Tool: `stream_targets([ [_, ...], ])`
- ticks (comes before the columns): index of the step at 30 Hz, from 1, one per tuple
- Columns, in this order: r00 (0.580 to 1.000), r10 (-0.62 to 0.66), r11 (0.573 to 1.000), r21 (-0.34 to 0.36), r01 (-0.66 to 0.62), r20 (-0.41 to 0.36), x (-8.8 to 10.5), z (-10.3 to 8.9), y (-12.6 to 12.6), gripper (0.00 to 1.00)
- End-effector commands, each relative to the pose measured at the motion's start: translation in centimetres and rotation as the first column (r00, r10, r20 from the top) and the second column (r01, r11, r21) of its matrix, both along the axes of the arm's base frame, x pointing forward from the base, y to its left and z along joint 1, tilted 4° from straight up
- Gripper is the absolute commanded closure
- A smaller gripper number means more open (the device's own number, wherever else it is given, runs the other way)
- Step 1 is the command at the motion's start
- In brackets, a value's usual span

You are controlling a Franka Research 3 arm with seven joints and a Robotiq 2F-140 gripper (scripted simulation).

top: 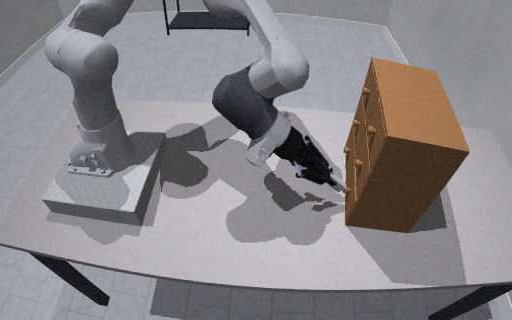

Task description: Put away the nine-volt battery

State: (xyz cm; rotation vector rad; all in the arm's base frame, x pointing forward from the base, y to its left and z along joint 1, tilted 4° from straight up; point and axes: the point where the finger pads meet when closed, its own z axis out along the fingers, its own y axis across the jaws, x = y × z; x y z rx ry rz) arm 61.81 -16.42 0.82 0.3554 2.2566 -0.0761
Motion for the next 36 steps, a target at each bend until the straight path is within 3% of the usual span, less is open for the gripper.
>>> stream_targets([
  [1, 1.000, -0.001, 1.000, 0.003, 0.001, -0.003, -0.1, -0.1, 0.1, 1.00],
  [15, 1.000, -0.001, 1.000, 0.003, 0.001, -0.003, -0.2, -0.1, 0.1, 1.00],
  [26, 1.000, -0.001, 1.000, 0.003, 0.001, -0.003, -4.5, 0.0, 1.3, 1.00],
  [36, 1.000, -0.001, 1.000, 0.003, 0.001, -0.003, -5.3, 0.7, 1.5, 1.00],
])
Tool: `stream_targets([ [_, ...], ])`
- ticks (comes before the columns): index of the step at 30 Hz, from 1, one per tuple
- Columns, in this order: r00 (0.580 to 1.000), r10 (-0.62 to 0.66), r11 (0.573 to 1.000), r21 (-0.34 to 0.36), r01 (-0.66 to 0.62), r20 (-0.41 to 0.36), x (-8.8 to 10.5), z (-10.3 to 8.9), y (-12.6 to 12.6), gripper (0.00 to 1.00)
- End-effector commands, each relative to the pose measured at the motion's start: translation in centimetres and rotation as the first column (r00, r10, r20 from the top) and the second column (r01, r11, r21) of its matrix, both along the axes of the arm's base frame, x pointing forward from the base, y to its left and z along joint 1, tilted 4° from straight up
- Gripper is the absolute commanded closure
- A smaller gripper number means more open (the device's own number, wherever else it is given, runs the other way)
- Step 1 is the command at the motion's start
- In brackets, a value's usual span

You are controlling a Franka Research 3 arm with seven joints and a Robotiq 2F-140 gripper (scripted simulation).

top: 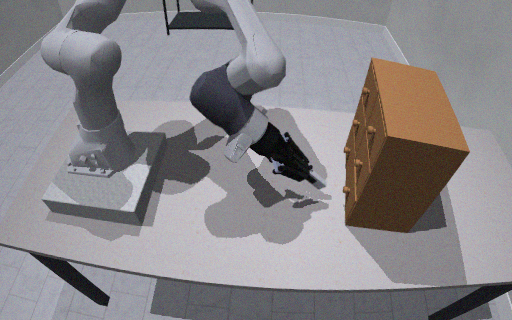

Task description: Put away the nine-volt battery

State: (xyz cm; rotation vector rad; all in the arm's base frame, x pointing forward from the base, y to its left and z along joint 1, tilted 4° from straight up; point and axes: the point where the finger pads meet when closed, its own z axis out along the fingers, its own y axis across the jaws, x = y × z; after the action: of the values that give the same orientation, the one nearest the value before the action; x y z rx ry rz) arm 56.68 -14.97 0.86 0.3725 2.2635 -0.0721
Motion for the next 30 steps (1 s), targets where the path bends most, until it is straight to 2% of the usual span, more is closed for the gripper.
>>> stream_targets([
  [1, 1.000, 0.009, 1.000, -0.007, -0.009, 0.005, -0.5, 1.3, 0.1, 1.00],
  [7, 1.000, 0.009, 1.000, -0.007, -0.009, 0.005, -3.3, 6.3, 0.6, 1.00],
  [10, 1.000, 0.009, 1.000, -0.007, -0.009, 0.005, -4.2, 7.9, 0.8, 1.00],
  [21, 1.000, 0.009, 1.000, -0.005, -0.009, -0.001, -4.6, 8.5, 0.9, 1.00],
  [30, 0.999, 0.013, 1.000, 0.011, -0.013, -0.053, -5.2, 9.2, 1.0, 1.00],
])
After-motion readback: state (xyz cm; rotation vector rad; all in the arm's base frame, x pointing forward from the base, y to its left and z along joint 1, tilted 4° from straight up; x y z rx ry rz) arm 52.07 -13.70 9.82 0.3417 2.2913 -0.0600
